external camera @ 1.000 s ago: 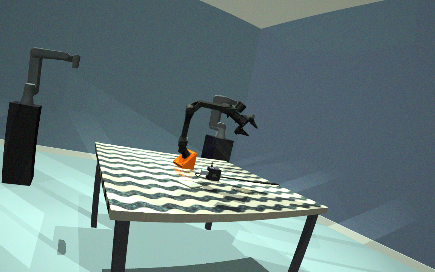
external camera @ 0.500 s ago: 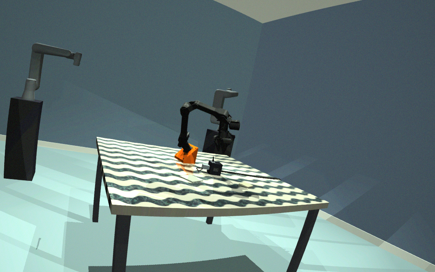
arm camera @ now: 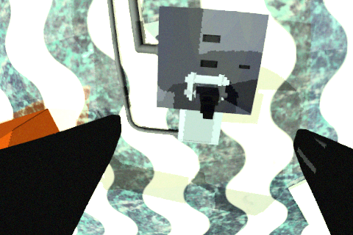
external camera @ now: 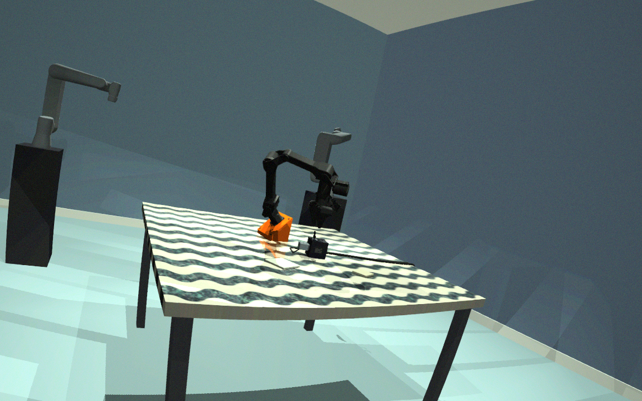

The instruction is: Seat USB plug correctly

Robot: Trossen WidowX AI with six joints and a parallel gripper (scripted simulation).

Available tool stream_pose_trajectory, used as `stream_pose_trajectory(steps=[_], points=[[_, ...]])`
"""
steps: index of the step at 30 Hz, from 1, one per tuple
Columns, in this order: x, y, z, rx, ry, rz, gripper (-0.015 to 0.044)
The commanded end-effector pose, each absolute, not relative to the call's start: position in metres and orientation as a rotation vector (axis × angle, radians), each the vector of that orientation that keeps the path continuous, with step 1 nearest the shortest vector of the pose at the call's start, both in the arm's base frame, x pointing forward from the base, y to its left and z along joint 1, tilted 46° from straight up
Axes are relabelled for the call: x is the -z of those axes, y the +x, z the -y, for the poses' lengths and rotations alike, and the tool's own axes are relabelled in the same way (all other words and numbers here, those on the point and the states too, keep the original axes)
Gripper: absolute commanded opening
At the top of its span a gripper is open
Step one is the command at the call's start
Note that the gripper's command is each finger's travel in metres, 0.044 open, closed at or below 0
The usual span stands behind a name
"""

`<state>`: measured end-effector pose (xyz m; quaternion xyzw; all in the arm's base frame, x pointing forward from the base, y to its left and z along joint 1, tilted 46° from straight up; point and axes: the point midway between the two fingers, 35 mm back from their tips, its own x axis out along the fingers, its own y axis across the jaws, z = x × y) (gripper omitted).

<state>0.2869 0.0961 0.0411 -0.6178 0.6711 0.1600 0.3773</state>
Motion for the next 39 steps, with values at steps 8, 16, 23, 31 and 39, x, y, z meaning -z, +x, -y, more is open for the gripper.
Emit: stream_pose_trajectory(steps=[8, 16, 23, 31, 39], points=[[-0.035, 0.288, -0.087, -0.399, -1.578, -1.716, 0.0440], [-0.030, 0.288, -0.082, -0.399, -1.579, -1.716, 0.0440], [-0.025, 0.289, -0.077, -0.398, -1.579, -1.716, 0.0440], [-0.022, 0.289, -0.073, -0.398, -1.579, -1.716, 0.0440], [-0.022, 0.289, -0.076, -0.400, -1.574, -1.714, 0.0256]])
